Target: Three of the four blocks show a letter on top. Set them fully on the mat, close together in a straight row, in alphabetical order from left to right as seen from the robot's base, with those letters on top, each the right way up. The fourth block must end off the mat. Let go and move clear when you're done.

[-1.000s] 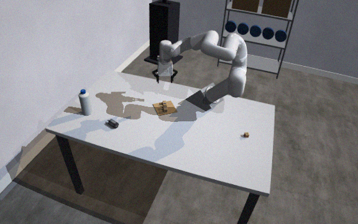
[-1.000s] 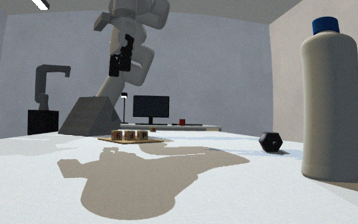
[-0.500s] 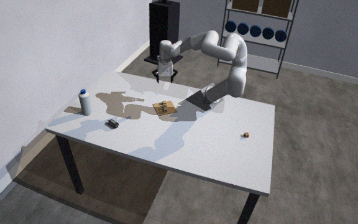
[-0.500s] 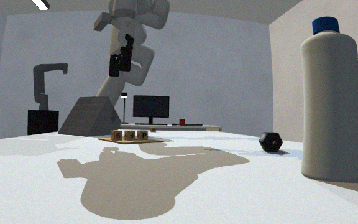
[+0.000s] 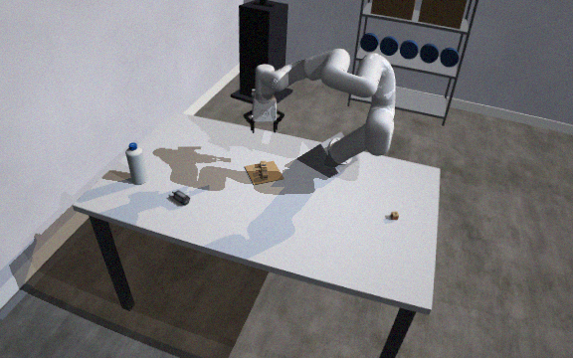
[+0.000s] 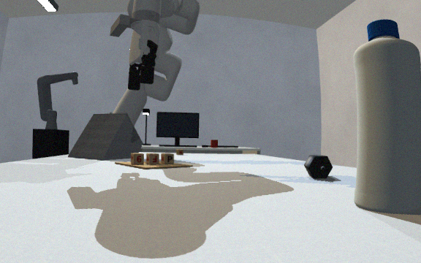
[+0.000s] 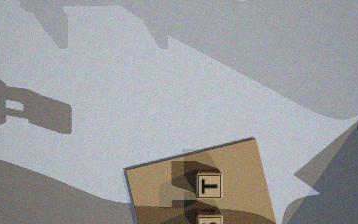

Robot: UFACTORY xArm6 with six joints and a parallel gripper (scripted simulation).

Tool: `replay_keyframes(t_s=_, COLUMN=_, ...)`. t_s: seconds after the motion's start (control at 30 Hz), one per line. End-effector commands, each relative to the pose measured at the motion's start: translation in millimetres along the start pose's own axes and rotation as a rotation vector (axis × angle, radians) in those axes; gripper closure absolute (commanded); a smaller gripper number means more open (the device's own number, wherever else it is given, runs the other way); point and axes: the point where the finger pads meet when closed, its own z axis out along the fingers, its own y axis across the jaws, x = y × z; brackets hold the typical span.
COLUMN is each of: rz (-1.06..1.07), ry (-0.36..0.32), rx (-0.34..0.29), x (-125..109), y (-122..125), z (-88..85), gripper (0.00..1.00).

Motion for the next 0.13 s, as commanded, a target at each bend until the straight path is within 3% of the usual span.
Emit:
replay_keyframes(t_s=0.0, rz=-0.001, ry=0.002, rx=0.005, x=0.3, y=-1.4, z=-2.1, gripper=0.0)
replay_keyframes(t_s=0.1, rz=-0.001, ry=0.002, rx=0.005, x=0.3, y=-1.4, z=-2.1, gripper=0.0)
